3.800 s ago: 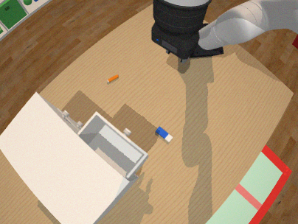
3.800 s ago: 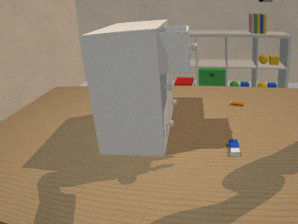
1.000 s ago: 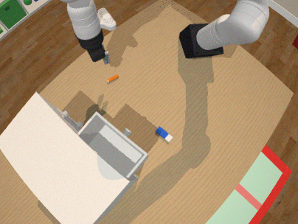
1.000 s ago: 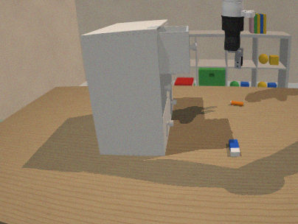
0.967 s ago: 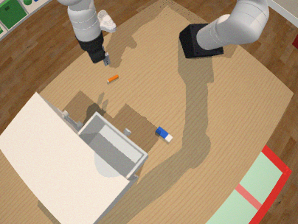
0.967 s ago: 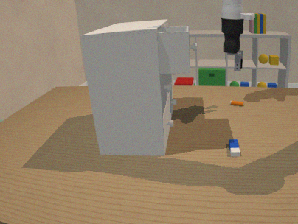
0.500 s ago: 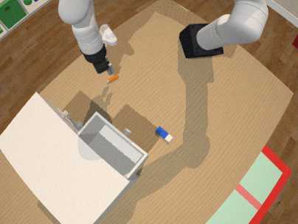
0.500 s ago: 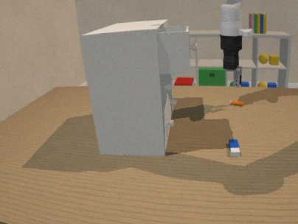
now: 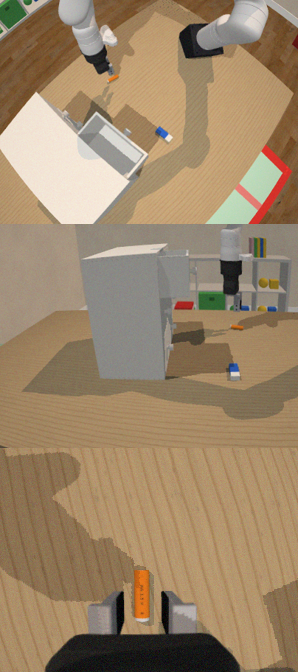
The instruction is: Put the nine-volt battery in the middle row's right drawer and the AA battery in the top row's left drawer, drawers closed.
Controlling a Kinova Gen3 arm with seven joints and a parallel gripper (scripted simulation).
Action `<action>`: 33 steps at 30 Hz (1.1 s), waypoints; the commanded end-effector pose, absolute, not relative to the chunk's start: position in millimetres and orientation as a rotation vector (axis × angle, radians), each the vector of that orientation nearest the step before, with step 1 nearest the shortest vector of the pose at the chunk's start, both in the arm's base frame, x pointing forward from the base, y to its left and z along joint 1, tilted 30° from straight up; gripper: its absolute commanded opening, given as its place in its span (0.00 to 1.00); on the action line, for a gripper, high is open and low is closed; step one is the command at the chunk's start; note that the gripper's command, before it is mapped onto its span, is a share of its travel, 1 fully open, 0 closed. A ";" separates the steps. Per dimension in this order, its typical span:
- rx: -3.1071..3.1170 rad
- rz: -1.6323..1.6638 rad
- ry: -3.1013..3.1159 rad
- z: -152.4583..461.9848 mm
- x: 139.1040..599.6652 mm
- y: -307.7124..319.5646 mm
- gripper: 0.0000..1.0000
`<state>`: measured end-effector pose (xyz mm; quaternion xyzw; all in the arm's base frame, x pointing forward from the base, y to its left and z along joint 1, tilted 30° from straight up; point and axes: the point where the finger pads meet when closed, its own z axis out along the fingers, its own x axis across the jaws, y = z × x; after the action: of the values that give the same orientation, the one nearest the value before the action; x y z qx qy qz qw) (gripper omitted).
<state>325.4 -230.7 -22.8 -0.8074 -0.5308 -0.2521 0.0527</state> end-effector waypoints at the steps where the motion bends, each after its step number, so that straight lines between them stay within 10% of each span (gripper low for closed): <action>1: -2.457 -0.766 -1.614 -22.4 325.4 -231.5 0.61; 33: -2.456 -0.766 -1.614 -59.7 340.6 -216.8 0.61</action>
<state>338.7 -222.9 -54.7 -0.8095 -0.5288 -0.2506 0.0471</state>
